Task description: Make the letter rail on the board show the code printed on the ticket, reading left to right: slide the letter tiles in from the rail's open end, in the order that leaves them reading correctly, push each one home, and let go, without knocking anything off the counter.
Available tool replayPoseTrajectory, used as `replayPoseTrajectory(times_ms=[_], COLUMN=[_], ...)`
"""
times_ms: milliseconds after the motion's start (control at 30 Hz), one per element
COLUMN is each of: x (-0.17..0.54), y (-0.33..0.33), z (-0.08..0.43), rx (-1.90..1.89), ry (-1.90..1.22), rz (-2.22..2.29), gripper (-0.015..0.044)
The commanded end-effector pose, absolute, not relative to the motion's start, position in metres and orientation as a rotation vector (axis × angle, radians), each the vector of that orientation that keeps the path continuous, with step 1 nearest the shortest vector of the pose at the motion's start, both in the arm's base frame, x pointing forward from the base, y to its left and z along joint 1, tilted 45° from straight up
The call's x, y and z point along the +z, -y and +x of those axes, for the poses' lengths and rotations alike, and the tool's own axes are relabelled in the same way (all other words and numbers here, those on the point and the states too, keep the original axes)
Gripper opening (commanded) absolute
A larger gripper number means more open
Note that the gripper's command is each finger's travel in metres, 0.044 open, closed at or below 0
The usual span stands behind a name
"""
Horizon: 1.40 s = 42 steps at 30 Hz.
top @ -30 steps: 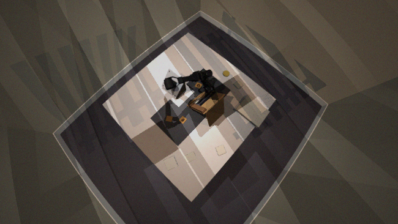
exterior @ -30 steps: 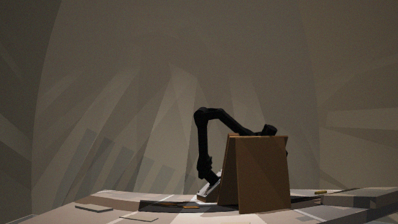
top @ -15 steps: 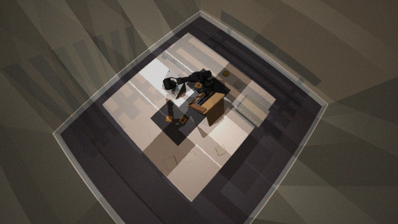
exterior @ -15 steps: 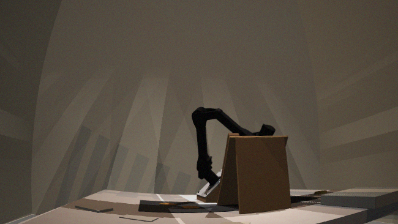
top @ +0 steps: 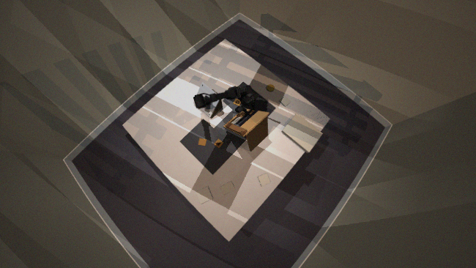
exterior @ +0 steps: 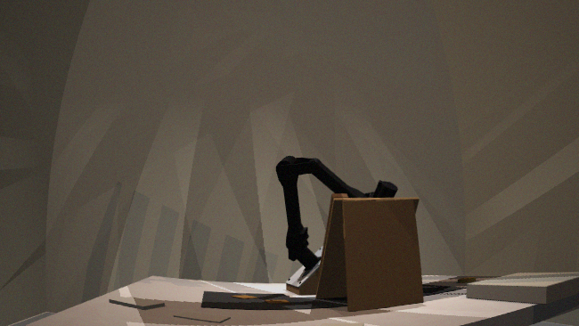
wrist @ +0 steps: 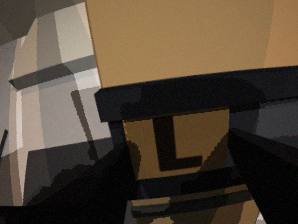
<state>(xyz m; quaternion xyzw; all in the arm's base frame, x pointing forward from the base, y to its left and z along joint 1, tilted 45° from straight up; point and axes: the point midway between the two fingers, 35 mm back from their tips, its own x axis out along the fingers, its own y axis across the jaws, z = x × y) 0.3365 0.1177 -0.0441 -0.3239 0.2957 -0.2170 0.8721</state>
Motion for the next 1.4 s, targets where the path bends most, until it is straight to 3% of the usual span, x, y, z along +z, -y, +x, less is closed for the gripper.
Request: replayPoseTrajectory(times_ms=[0,1367], x=[-0.042,-0.026], y=[-0.116,-0.098], z=[0.335,0.33], rx=[-0.45,-0.45], ry=[-0.62,-0.621], rz=[-0.68,-0.681], gripper=[0.0,0.0])
